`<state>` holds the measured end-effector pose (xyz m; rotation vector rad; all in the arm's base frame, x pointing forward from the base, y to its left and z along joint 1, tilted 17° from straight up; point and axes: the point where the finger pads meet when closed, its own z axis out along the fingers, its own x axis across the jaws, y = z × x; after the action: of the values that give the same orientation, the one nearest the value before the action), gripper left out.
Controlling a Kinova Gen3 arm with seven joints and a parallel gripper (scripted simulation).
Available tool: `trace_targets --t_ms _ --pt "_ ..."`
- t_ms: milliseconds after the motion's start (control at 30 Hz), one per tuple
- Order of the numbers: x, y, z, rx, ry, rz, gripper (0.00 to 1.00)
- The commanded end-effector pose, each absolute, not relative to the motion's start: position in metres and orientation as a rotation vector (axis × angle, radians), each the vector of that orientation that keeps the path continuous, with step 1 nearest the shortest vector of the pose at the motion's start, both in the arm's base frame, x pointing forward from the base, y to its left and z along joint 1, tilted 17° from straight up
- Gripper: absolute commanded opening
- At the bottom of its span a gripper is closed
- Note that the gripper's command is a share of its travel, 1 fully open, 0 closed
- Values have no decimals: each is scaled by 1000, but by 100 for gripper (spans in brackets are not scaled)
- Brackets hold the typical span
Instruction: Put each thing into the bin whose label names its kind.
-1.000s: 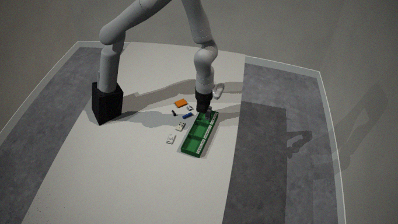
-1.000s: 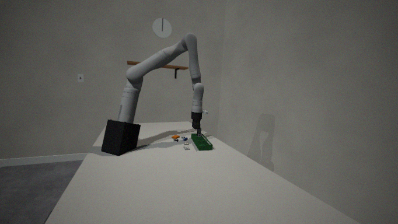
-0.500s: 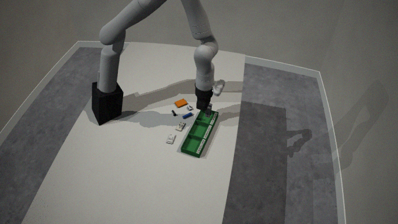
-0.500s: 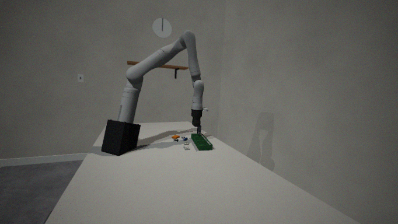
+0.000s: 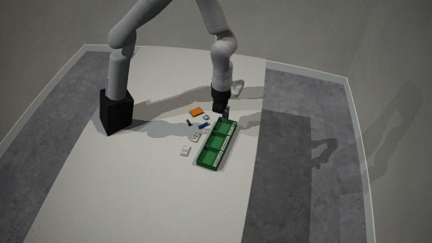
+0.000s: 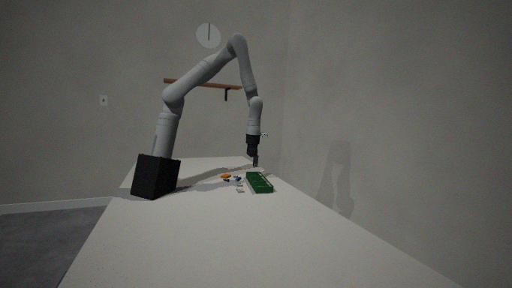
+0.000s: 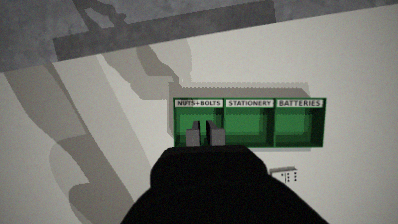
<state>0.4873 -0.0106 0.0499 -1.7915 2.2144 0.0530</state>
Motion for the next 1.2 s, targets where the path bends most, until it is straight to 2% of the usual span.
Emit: trace_targets --t_ms 0,433,833,867,1167 --pt "490 -17 70 -1781 2207 26 31" --pt "467 -39 172 -1781 2207 26 31" --pt "467 -39 172 -1781 2207 26 31" --pt "463 -36 165 -1835 2162 15 60" --pt "438 -20 115 -2186 1811 -61 60"
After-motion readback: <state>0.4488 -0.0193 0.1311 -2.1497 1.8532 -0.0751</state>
